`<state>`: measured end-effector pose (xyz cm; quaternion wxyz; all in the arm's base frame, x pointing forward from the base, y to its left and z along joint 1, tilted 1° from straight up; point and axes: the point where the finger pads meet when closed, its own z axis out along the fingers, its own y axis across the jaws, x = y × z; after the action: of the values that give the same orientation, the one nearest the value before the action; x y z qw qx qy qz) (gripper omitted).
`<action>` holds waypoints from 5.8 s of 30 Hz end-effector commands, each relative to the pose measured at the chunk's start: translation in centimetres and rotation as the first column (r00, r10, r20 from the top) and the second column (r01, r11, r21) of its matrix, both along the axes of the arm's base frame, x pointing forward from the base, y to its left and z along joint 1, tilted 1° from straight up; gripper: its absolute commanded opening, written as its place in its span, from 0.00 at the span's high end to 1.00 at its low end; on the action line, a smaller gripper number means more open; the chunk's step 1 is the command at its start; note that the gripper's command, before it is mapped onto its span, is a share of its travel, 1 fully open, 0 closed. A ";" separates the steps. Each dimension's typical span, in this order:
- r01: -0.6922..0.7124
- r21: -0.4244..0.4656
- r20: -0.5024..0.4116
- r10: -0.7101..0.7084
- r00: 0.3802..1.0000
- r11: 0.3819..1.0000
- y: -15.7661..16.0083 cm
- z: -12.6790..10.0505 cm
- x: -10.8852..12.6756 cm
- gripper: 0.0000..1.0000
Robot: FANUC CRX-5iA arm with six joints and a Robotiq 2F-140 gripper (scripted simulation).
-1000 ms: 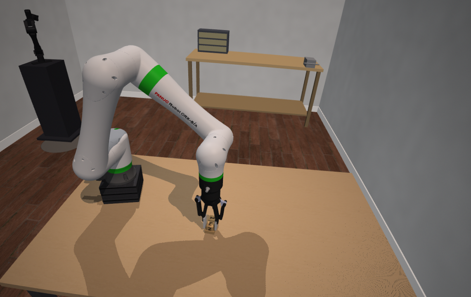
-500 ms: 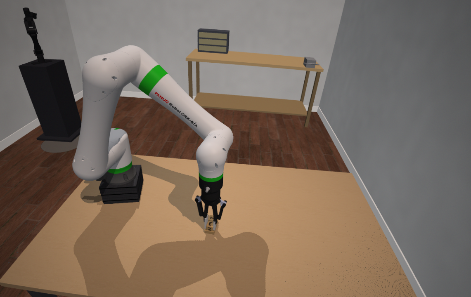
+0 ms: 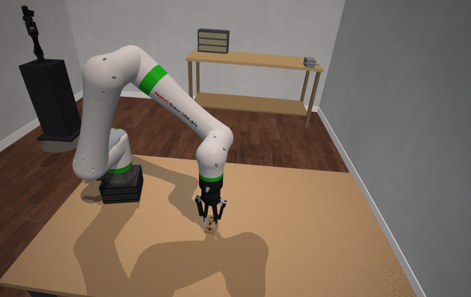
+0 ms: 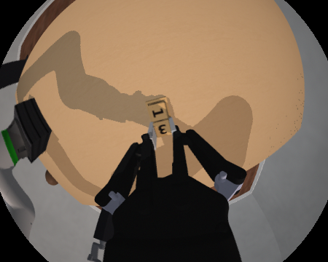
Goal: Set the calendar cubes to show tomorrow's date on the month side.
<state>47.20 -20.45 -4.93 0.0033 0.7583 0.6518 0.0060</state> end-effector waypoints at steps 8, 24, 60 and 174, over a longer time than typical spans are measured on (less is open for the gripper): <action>0.000 0.000 0.000 0.000 1.000 1.000 0.0 0.0 0.0 0.75; 0.000 0.000 0.000 0.000 1.000 1.000 0.0 2.1 0.0 0.75; -0.134 -0.002 0.000 0.134 0.991 0.991 0.7 10.0 0.1 0.75; 0.093 -0.004 -0.027 -0.093 -0.995 -0.996 17.5 8.5 2.6 0.75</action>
<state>49.75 -2.99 3.88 -0.0058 0.6864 -0.7272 0.0034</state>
